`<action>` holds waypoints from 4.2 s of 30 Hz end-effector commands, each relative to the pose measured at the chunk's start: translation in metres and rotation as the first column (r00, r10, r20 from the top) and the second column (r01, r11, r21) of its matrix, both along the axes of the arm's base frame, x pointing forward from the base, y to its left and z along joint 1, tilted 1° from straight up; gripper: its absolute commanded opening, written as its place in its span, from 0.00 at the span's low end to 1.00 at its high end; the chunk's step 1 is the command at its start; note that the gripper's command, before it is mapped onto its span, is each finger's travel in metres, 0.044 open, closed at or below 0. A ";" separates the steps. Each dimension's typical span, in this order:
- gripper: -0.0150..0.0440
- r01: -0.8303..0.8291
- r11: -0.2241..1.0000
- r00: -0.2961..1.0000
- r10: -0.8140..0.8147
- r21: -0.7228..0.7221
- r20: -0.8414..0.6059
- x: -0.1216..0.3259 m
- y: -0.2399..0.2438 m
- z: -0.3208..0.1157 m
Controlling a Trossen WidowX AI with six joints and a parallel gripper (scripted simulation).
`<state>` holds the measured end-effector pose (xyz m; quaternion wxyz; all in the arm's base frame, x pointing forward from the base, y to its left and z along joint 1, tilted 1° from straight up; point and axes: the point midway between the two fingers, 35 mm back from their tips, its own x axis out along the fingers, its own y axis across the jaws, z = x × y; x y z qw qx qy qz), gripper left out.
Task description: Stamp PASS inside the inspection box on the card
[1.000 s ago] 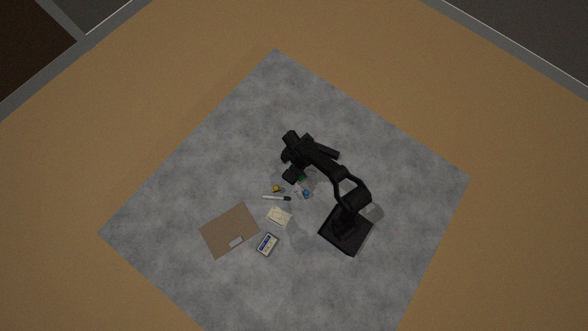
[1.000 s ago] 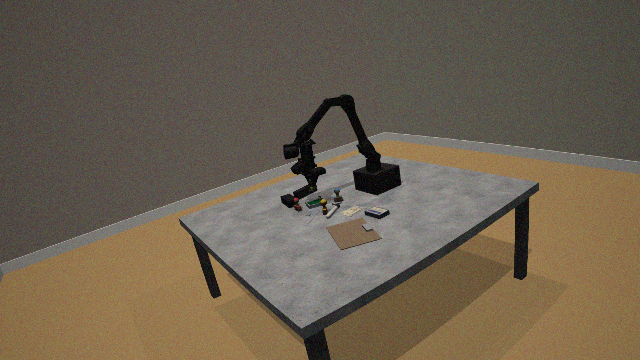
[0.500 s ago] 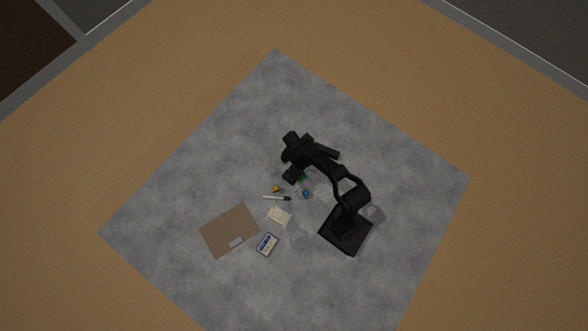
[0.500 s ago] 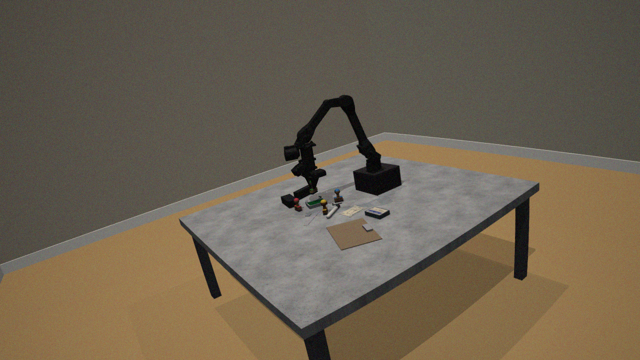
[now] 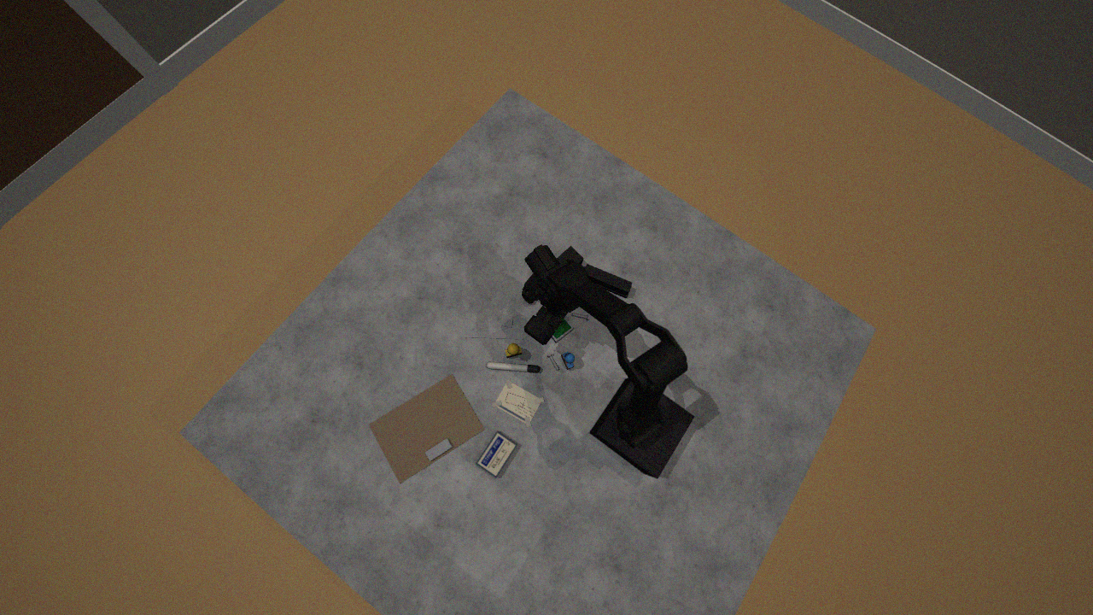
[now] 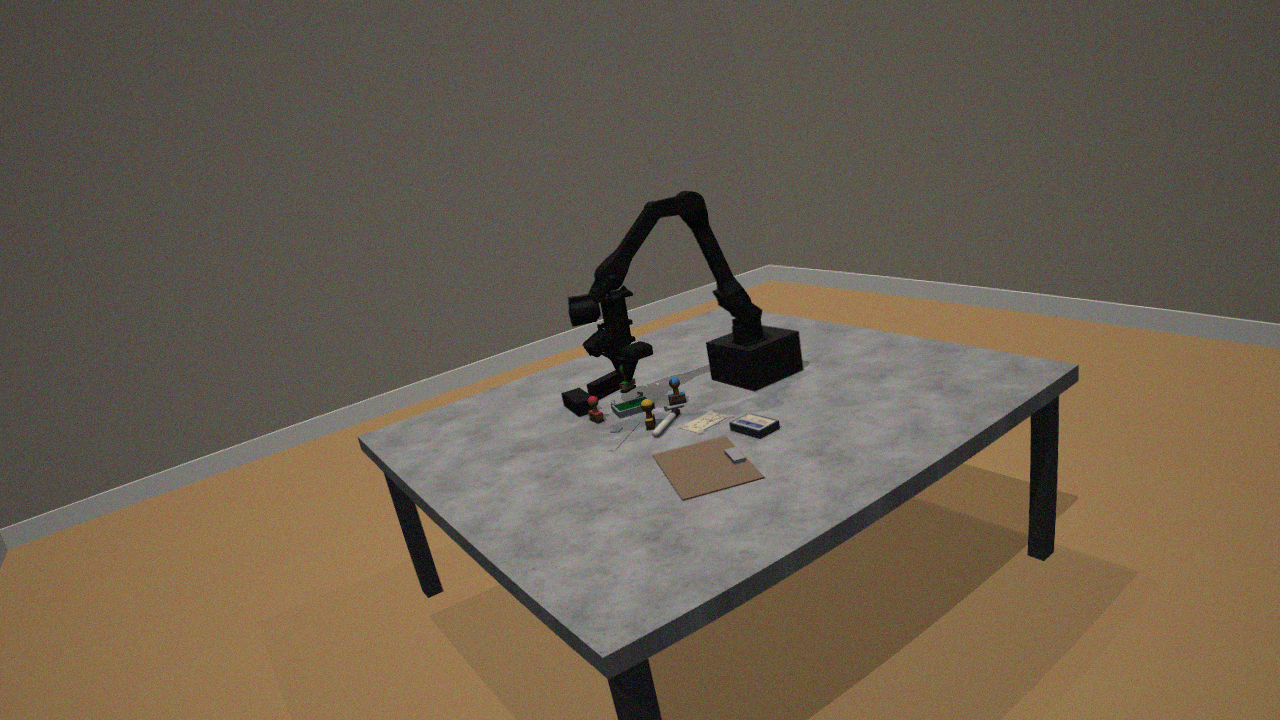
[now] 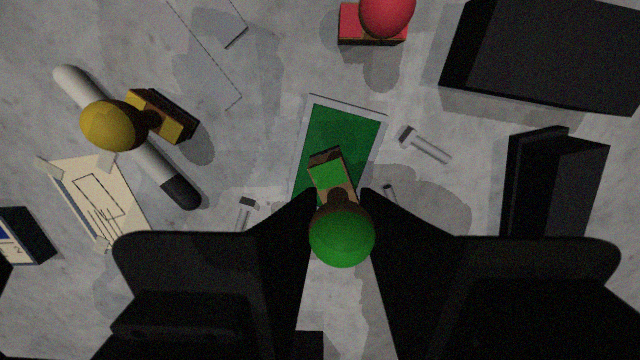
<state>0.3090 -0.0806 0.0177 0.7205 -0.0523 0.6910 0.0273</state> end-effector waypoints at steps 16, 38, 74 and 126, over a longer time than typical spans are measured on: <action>0.25 -0.001 1.000 1.000 0.001 0.001 -0.009 -0.002 0.000 -0.016; 0.25 0.001 1.000 1.000 -0.001 0.001 -0.009 -0.002 0.000 -0.030; 0.25 0.002 1.000 1.000 -0.002 0.001 -0.009 -0.002 0.000 -0.039; 0.25 0.002 1.000 1.000 -0.002 0.001 -0.009 -0.002 0.000 -0.043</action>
